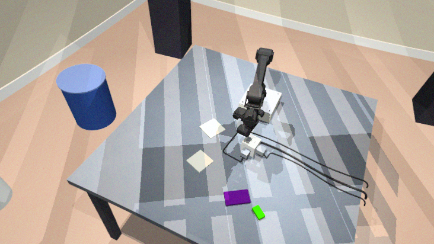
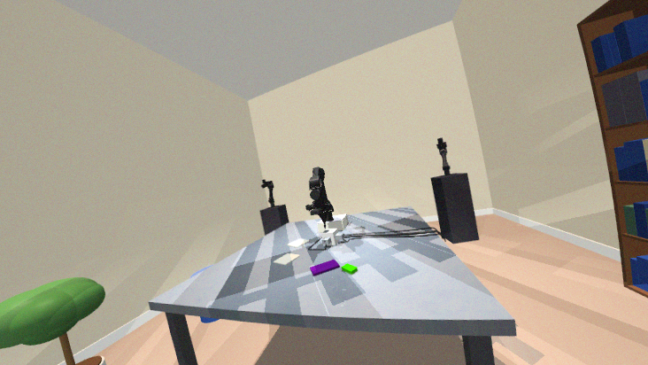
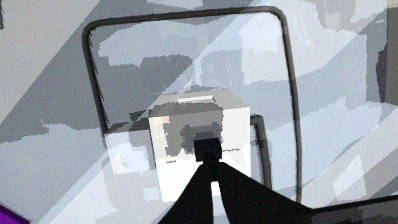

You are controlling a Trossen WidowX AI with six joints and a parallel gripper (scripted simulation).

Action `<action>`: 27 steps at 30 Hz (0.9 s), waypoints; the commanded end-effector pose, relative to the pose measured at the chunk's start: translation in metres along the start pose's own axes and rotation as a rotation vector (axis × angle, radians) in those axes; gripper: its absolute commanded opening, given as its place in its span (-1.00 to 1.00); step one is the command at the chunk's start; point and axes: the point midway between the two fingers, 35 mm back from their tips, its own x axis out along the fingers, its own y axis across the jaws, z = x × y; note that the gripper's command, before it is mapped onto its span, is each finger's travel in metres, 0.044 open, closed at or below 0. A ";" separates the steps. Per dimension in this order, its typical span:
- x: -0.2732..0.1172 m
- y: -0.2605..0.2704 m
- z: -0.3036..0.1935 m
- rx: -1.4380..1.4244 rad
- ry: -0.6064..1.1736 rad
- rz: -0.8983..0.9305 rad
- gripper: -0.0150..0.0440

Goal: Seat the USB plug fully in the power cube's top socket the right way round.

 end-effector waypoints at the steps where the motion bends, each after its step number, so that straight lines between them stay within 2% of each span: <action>1: 0.001 0.000 -0.001 -0.003 0.008 -0.001 -0.49; 27: 0.004 0.000 -0.002 -0.001 0.027 0.000 -0.49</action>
